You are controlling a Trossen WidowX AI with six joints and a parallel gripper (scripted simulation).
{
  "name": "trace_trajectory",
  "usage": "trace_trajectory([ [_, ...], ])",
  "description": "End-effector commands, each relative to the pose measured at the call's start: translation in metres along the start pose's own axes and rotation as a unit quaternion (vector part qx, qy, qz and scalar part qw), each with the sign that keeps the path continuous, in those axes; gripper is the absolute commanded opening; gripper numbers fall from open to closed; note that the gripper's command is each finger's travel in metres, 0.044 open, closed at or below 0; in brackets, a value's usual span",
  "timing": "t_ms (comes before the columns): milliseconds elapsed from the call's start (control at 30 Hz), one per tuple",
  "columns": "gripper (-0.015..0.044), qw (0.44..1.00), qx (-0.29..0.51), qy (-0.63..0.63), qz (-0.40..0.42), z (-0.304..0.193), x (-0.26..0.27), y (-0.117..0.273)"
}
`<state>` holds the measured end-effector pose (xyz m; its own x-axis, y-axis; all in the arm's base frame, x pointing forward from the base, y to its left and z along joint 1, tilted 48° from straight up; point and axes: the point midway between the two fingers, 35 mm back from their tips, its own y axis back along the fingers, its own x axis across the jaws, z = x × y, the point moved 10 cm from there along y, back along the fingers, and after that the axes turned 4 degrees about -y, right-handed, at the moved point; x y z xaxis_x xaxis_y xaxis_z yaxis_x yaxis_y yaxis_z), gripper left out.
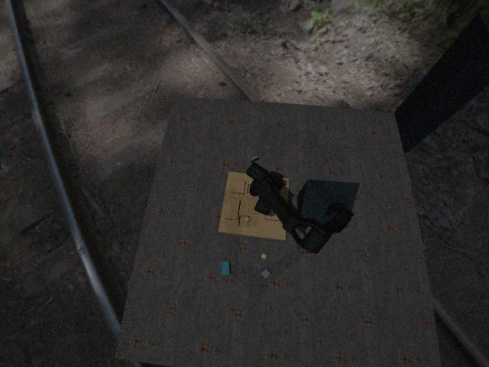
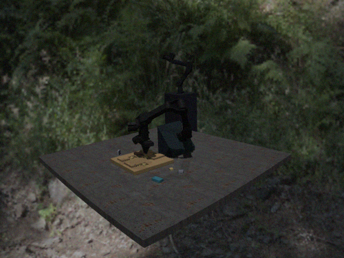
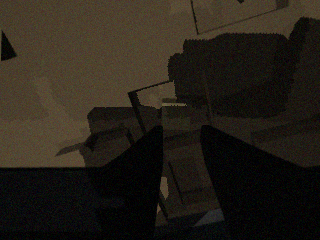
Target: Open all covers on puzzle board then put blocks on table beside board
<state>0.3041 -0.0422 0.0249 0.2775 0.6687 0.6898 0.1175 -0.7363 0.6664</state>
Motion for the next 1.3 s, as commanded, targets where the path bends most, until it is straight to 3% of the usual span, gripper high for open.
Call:
trace_trajectory([
  [0, 0.0144, 1.0, -0.008, -0.016, -0.002, -0.002, 0.002, 0.029],
  [233, 0.0144, 1.0, -0.008, -0.024, -0.002, -0.003, 0.002, 0.038],
  [700, 0.0144, 1.0, -0.008, -0.024, -0.002, -0.003, 0.002, 0.003],
  [1267, 0.0144, 1.0, -0.008, -0.024, -0.002, -0.003, 0.002, 0.002],
])
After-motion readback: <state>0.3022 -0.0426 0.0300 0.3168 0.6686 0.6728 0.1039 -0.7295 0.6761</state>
